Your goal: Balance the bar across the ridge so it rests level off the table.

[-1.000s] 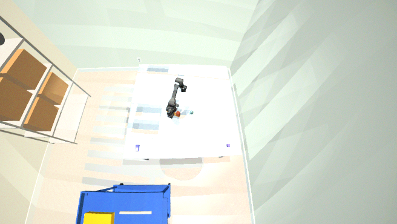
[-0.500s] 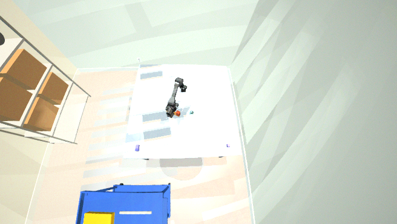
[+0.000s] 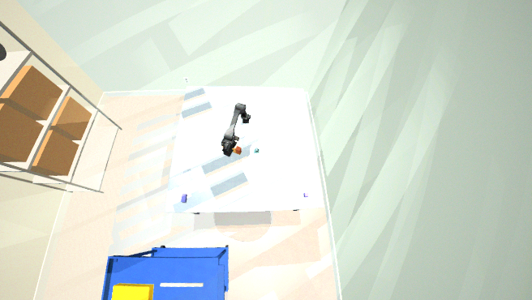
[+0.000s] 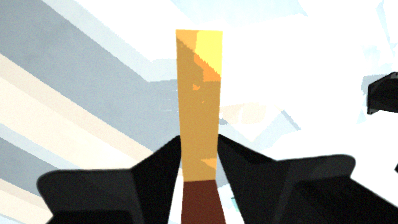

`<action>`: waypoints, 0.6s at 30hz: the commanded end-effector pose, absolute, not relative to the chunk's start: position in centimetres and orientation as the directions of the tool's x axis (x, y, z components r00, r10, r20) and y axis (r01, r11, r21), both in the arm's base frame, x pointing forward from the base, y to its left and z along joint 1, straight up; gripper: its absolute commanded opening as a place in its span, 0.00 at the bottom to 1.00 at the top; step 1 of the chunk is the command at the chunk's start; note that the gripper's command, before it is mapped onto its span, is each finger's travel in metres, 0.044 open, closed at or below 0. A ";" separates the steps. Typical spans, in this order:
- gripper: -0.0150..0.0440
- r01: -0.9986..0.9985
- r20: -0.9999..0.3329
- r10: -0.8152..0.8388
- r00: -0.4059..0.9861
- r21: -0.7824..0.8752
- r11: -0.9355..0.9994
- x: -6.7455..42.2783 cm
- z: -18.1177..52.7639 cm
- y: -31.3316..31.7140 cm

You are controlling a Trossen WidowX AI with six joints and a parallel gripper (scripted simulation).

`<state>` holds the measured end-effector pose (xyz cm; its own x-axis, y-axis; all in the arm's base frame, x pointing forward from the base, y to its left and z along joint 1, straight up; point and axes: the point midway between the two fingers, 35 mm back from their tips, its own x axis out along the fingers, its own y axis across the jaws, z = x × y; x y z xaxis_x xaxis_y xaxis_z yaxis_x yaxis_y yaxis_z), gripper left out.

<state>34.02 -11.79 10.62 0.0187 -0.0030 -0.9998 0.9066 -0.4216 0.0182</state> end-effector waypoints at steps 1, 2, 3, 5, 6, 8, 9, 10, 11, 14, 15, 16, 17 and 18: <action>0.25 0.905 -1.000 -0.009 0.029 0.030 -0.424 34.1 12.1 -11.9; 0.25 0.905 -1.000 -0.009 0.028 0.030 -0.424 34.1 12.4 -11.8; 0.25 0.905 -1.000 -0.009 0.028 0.029 -0.424 34.0 12.6 -11.8; 0.25 0.905 -1.000 -0.009 0.028 0.029 -0.424 34.0 13.2 -11.8; 0.25 0.905 -1.000 -0.009 0.028 0.029 -0.424 33.9 13.4 -11.8; 0.25 0.905 -1.000 -0.009 0.027 0.029 -0.424 33.9 13.9 -11.8; 0.25 0.905 -1.000 -0.009 0.027 0.029 -0.424 33.8 14.2 -11.8; 0.25 0.905 -1.000 -0.009 0.027 0.028 -0.424 33.8 14.5 -11.7; 0.25 0.905 -1.000 -0.009 0.027 0.028 -0.425 33.7 14.7 -11.7; 0.25 0.905 -1.000 -0.009 0.027 0.028 -0.425 33.6 15.1 -11.7; 0.25 0.905 -1.000 -0.009 0.027 0.028 -0.424 33.6 15.1 -11.6; 0.25 0.907 -1.000 -0.009 0.027 0.028 -0.420 33.7 15.1 -11.4; 0.25 0.910 -1.000 -0.009 0.027 0.028 -0.415 33.7 15.1 -11.1; 0.25 0.913 -1.000 -0.009 0.027 0.028 -0.408 33.8 15.1 -10.7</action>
